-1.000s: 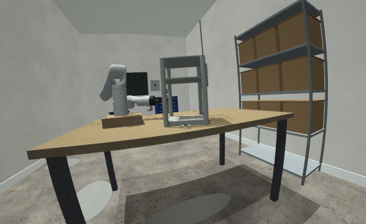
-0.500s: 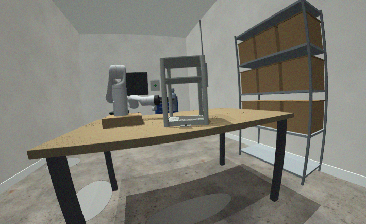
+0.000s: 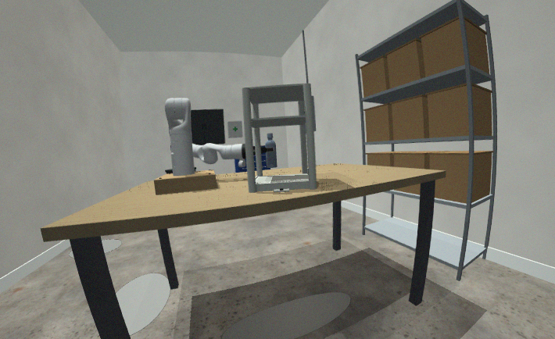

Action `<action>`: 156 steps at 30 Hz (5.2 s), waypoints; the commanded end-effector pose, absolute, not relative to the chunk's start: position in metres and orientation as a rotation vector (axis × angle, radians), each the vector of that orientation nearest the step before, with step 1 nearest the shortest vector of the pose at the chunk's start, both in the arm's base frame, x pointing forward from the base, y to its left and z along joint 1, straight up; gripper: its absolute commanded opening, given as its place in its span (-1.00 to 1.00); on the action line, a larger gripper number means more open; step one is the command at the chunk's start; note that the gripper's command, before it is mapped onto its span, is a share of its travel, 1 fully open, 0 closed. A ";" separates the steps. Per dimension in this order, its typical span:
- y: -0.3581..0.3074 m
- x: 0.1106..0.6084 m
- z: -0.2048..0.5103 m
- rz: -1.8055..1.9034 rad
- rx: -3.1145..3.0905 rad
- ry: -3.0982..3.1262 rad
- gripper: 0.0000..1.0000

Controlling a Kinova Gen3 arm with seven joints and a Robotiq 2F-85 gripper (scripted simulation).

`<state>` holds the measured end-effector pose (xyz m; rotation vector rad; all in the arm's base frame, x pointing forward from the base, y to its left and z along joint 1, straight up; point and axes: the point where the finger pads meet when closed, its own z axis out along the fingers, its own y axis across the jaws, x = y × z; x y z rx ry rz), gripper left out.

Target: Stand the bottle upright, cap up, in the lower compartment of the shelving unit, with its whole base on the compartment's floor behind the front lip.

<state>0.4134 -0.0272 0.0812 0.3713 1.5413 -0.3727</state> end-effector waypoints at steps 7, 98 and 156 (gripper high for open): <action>-0.047 0.429 0.082 -0.394 0.386 1.534 -1.00; -0.061 0.455 0.086 -0.560 0.543 1.484 -1.00; -0.060 0.456 0.082 -0.691 0.684 1.451 -1.00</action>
